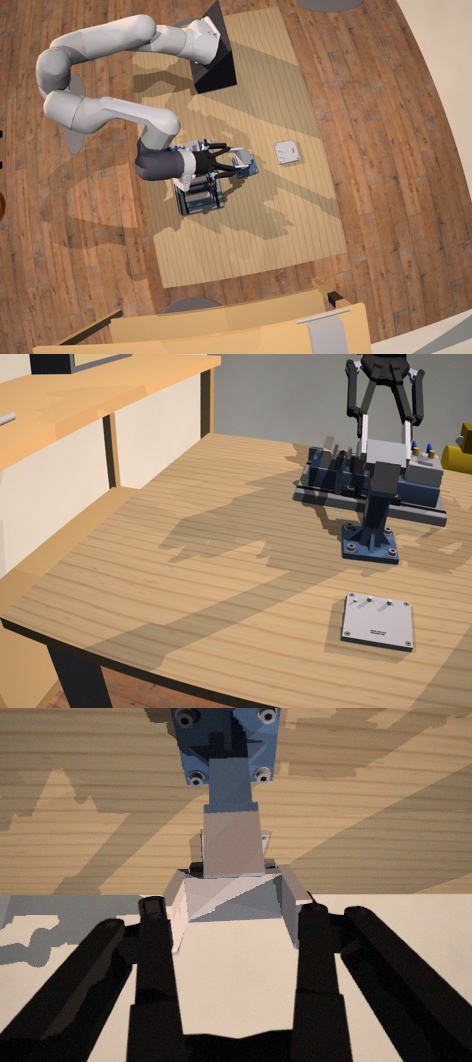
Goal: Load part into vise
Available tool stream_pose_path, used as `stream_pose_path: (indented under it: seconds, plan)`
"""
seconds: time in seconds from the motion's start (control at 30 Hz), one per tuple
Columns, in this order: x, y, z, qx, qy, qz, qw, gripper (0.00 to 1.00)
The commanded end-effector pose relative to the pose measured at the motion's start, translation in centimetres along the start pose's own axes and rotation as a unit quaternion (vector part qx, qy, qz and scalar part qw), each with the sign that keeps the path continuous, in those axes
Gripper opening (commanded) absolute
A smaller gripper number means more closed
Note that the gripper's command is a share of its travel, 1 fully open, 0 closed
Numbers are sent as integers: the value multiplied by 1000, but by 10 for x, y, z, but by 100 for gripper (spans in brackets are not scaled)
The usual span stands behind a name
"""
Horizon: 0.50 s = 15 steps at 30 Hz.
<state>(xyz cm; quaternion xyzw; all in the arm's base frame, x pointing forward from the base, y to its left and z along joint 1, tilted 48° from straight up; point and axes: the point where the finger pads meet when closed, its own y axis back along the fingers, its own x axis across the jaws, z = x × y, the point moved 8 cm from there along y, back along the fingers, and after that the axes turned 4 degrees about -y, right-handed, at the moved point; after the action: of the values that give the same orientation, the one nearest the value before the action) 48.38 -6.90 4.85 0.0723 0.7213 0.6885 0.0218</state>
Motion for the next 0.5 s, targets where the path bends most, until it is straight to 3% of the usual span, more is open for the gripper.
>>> stream_pose_path:
  seconds: [0.0,0.47]
  plan:
    - [1,-1,1,-2,2,1,1000,0]
    - [1,0,2,-2,2,1,1000,0]
